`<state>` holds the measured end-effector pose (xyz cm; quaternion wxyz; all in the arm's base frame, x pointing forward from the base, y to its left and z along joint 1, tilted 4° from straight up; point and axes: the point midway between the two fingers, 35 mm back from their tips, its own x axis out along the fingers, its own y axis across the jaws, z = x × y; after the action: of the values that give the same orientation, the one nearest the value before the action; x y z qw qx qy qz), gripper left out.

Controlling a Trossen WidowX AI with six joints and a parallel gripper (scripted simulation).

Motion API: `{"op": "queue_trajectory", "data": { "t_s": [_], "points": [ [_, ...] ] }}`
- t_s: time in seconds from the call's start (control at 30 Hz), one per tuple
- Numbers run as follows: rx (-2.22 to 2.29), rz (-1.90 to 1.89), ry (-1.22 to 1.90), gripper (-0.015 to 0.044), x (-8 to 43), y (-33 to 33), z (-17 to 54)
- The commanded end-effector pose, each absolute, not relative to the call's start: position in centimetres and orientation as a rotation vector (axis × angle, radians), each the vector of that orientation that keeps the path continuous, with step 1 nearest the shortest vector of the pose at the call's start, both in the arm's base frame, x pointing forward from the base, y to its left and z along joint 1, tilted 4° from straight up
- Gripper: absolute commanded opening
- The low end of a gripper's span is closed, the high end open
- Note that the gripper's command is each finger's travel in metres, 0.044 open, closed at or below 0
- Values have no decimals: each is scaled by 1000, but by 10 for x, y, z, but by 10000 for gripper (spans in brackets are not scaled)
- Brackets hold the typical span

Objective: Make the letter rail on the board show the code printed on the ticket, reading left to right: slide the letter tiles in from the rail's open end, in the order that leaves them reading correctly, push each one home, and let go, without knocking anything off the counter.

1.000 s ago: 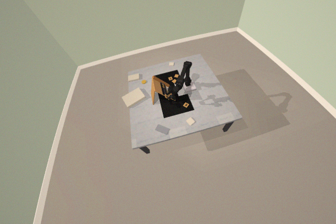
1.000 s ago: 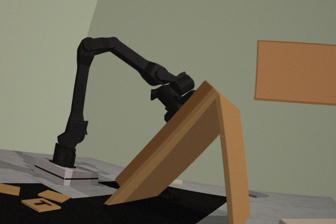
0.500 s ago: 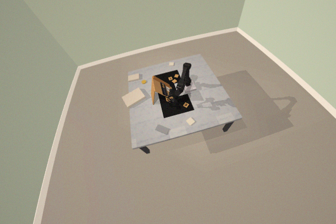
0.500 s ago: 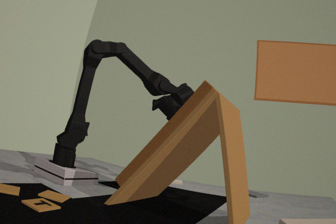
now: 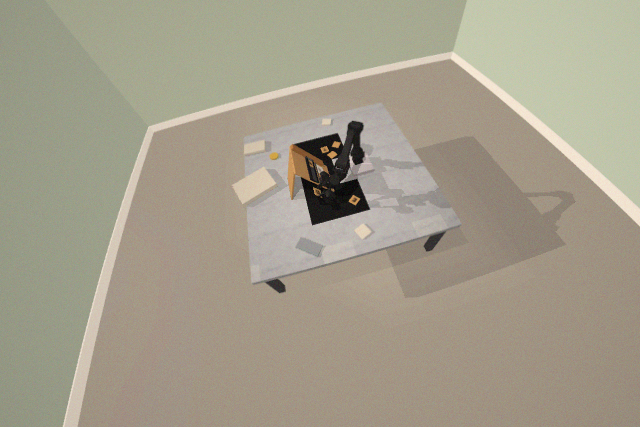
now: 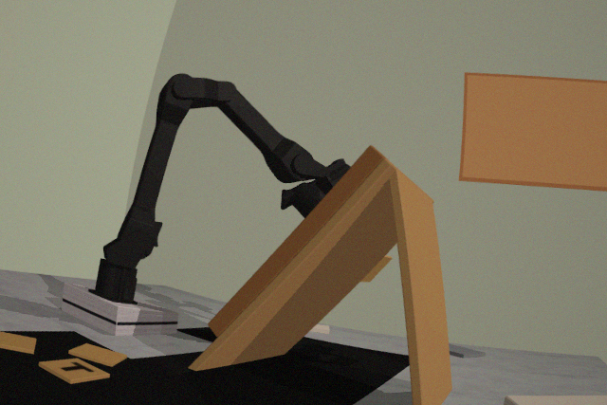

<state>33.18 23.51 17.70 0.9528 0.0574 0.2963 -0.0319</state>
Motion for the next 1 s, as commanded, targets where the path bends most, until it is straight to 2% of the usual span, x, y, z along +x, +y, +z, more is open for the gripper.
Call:
{"op": "queue_trajectory", "data": {
  "t_s": [0.0,0.97],
  "points": [
    [114,-60,605,0,332,235,177],
    [112,-61,605,0,329,220,176]
  ]
}}
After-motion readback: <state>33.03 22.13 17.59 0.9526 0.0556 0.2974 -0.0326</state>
